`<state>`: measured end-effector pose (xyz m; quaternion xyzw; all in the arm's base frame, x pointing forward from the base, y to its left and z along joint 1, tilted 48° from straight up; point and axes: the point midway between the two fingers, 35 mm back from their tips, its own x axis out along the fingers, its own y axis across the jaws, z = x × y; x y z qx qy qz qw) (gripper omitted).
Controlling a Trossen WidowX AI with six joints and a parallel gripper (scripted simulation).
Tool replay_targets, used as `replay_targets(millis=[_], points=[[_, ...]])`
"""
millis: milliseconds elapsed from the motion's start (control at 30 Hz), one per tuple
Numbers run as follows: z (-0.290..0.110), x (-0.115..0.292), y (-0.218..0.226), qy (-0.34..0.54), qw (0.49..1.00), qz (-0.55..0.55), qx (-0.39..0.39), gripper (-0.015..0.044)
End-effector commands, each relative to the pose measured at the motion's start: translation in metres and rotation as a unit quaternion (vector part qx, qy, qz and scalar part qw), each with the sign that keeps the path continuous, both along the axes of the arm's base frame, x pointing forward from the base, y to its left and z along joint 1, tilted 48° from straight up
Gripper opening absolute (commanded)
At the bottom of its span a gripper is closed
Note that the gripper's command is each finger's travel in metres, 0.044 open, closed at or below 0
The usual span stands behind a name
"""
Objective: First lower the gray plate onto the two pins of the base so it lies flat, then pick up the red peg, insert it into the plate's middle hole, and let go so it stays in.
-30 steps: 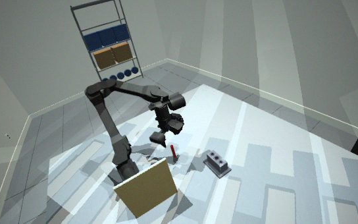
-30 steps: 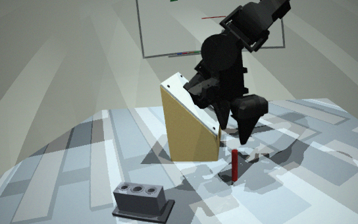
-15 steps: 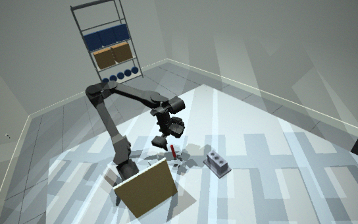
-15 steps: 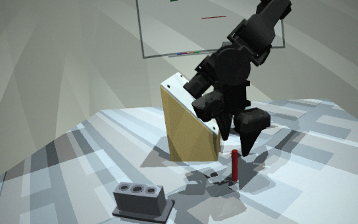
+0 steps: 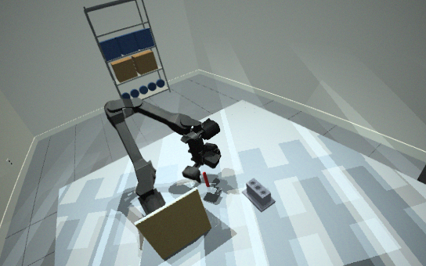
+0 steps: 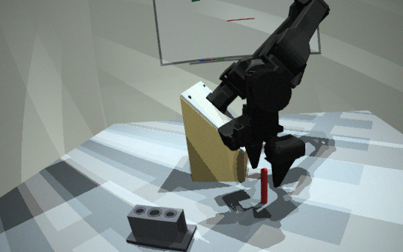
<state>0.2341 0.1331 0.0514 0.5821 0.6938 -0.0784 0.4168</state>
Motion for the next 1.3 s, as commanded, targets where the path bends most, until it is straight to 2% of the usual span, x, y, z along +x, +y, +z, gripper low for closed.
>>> replay_targets(millis=[0,367,900,1000,1267], points=[[-0.008,-0.003,0.005,0.008,1.000,-0.001,-0.002,0.0440],[-0.018,-0.004,0.017,0.009,1.000,-0.002,0.000,0.0440],[-0.018,-0.004,0.017,0.009,1.000,-0.002,0.000,0.0020],[-0.018,-0.004,0.017,0.009,1.000,-0.002,0.000,0.0000],[-0.016,-0.003,0.015,0.009,1.000,-0.002,-0.001,0.0000]])
